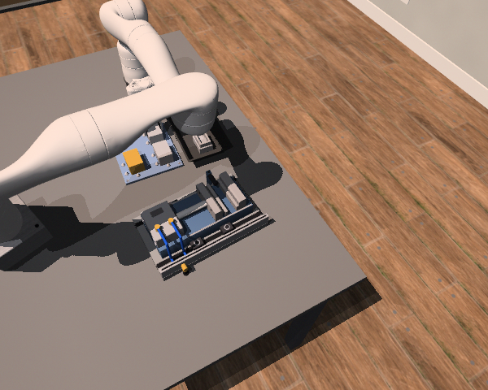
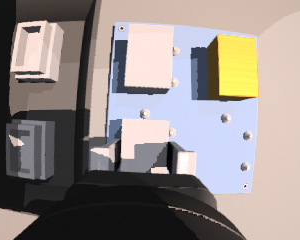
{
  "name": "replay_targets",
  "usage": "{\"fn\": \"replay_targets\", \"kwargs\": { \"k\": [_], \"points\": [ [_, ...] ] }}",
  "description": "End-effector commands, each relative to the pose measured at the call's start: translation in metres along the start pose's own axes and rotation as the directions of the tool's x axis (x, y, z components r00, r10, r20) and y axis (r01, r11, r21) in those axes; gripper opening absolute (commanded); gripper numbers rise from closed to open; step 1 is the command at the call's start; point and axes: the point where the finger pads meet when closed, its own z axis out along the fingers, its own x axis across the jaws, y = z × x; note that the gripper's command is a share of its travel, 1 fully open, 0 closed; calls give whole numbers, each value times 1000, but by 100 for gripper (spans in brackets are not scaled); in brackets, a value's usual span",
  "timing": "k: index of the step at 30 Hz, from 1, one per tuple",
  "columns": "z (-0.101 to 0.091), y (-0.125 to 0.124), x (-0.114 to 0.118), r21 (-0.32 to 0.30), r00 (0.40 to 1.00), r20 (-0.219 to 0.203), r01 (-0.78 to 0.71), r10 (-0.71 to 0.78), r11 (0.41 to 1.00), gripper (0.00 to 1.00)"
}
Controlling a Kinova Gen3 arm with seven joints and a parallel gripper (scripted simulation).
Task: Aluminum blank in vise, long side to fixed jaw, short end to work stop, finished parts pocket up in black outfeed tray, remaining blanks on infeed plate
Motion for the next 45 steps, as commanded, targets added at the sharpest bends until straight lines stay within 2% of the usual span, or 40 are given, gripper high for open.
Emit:
{"fn": "replay_targets", "kwargs": {
  "k": [1, 34, 39, 45],
  "points": [
    [1, 0, -3, -2, 1000, 4, -2, 2, 1000, 0],
    [-1, 0, -3, -2, 1000, 4, -2, 2, 1000, 0],
    [-11, 0, -3, -2, 1000, 4, -2, 2, 1000, 0],
    [-34, 0, -3, -2, 1000, 4, -2, 2, 1000, 0]
  ]
}}
